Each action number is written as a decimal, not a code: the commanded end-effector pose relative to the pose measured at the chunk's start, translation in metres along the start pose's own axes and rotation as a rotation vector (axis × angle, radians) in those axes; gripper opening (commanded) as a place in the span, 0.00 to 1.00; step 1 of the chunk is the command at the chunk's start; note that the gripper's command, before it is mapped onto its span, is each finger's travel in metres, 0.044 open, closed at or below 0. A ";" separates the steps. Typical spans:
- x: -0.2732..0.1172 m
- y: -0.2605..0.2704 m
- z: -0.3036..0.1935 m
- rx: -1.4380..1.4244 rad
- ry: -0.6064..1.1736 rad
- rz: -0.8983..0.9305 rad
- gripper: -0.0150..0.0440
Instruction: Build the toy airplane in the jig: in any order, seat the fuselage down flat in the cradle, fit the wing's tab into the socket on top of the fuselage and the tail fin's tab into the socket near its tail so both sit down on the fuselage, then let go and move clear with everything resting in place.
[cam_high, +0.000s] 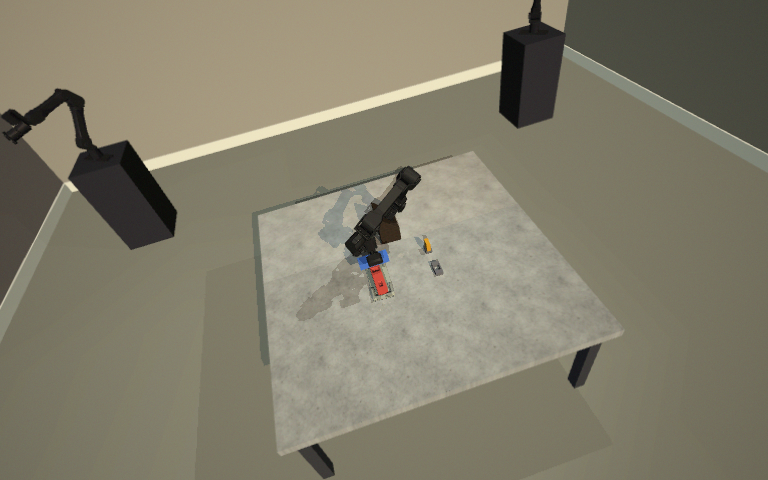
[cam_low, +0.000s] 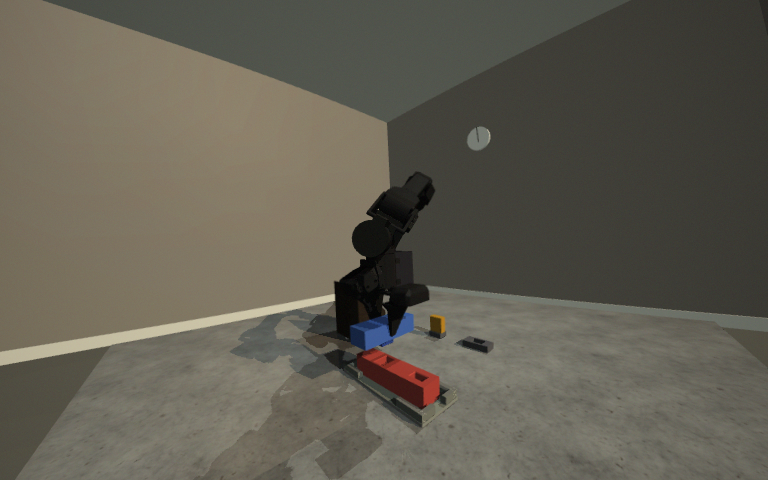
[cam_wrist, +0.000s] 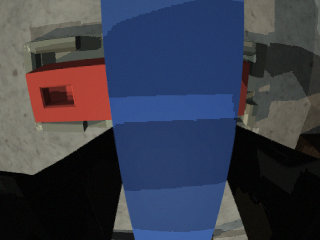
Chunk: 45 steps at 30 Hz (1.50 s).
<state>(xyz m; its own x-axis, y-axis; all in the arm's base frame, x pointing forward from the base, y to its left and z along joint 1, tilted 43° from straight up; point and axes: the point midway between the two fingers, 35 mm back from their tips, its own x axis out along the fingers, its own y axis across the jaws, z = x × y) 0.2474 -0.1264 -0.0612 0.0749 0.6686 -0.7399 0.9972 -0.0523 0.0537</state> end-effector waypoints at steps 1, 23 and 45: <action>0.000 -0.001 0.001 0.009 -0.002 -0.001 0.58; 0.011 -0.001 0.002 0.009 -0.002 -0.001 0.58; 0.039 -0.001 0.001 0.001 -0.003 -0.006 0.57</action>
<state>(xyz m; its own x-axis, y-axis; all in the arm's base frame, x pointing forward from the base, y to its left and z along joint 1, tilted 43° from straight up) 0.2487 -0.1009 -0.0913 0.0677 0.6672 -0.7418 0.9977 -0.0483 0.0476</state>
